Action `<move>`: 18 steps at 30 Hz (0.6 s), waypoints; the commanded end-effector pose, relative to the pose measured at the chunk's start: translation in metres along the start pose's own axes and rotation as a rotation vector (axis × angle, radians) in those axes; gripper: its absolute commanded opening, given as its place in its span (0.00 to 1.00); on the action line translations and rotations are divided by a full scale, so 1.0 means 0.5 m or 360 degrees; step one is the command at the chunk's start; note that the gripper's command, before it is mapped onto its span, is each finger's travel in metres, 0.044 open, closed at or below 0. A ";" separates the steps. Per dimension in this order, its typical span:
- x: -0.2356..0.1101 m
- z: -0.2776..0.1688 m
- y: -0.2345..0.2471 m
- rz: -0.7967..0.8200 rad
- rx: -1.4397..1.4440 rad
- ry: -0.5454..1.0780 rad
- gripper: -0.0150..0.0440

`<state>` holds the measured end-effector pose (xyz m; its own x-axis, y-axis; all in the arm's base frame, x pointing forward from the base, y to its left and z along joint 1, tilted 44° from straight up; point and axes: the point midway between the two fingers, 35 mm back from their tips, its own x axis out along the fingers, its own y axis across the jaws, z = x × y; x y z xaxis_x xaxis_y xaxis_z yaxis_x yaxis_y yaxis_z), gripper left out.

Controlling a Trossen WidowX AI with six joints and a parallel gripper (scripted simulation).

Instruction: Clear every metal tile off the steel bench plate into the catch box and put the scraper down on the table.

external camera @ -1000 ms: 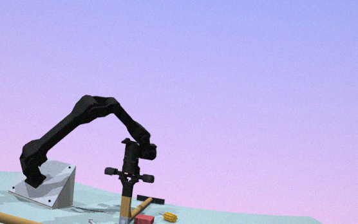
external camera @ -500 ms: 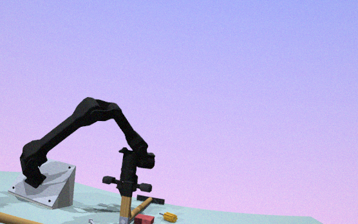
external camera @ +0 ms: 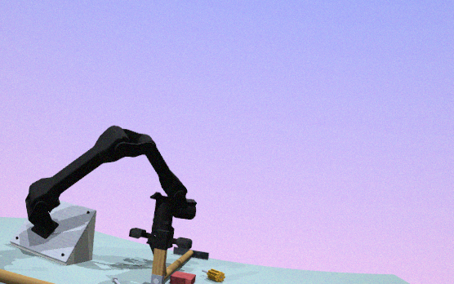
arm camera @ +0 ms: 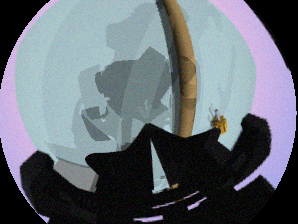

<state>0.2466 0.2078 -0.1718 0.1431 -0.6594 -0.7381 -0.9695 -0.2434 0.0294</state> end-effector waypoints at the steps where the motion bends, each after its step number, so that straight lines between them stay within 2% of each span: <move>1: -0.003 0.003 -0.014 -0.0011 -0.0003 -0.0002 0.25; 18: -0.006 0.009 -0.048 -0.0012 -0.0002 -0.0003 0.25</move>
<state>0.2631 0.2160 -0.1735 0.1445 -0.6576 -0.7394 -0.9694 -0.2439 0.0276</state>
